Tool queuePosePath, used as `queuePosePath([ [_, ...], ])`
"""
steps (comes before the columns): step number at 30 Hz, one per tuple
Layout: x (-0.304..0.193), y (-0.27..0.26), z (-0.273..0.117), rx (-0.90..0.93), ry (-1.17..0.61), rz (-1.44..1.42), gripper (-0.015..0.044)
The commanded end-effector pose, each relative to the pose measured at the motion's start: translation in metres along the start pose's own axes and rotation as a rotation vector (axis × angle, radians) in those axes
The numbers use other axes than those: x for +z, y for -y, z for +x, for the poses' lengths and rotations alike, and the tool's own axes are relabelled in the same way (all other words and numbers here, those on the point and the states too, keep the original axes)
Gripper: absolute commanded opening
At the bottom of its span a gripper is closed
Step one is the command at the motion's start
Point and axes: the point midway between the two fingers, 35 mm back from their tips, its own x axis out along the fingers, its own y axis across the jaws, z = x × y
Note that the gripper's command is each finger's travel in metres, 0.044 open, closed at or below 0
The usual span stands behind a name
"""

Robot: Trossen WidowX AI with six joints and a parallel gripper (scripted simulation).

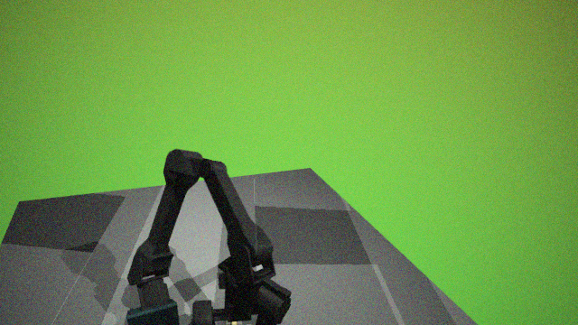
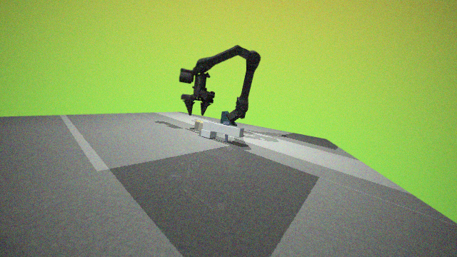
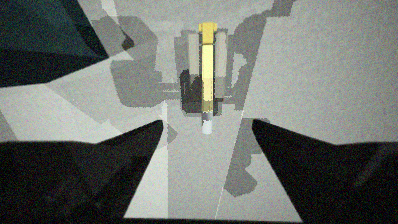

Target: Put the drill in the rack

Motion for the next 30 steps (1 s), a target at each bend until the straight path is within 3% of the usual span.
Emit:
queuePosePath([
  [1,-0.001,0.001,-0.016,0.0,-0.005,-0.004,0.044],
  [6,0.001,0.011,-0.011,-0.022,-0.042,-0.046,0.044],
  [16,0.034,0.082,-0.032,-0.155,-0.3,-0.379,0.044],
  [23,0.082,0.133,-0.049,-0.27,-0.44,-0.673,0.044],
  [30,0.16,0.178,-0.062,-0.411,-0.542,-1.014,0.044],
])
